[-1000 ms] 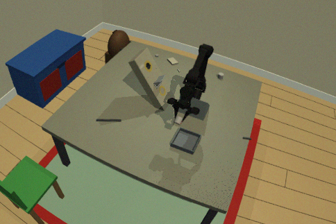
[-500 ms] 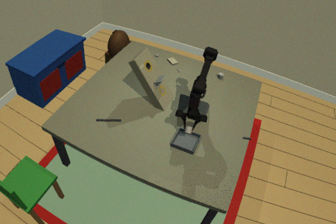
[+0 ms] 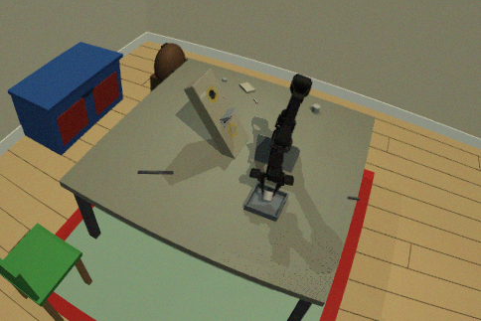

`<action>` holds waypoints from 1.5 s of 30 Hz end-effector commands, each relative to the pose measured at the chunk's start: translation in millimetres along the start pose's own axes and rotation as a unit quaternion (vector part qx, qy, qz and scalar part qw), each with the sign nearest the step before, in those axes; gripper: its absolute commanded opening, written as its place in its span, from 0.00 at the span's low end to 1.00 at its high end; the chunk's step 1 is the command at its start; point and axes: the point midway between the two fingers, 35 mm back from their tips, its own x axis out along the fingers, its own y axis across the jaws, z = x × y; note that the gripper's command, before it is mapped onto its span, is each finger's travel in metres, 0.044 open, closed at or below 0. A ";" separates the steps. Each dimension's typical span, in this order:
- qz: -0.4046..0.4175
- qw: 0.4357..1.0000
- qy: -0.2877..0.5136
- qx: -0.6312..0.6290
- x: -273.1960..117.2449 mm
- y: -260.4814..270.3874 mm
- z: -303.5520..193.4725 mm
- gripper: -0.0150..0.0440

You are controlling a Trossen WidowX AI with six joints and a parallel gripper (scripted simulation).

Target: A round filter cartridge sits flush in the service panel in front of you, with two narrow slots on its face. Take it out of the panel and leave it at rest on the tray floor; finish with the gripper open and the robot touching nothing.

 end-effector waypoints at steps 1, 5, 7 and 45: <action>0.002 1.000 -0.003 0.002 7.6 0.6 -5.5 0.25; 0.000 1.000 0.003 0.000 4.8 0.0 -5.0 0.39; 0.000 1.000 0.003 0.000 4.8 0.0 -5.0 0.48; 0.001 1.000 -0.002 0.002 -48.2 0.0 28.5 1.00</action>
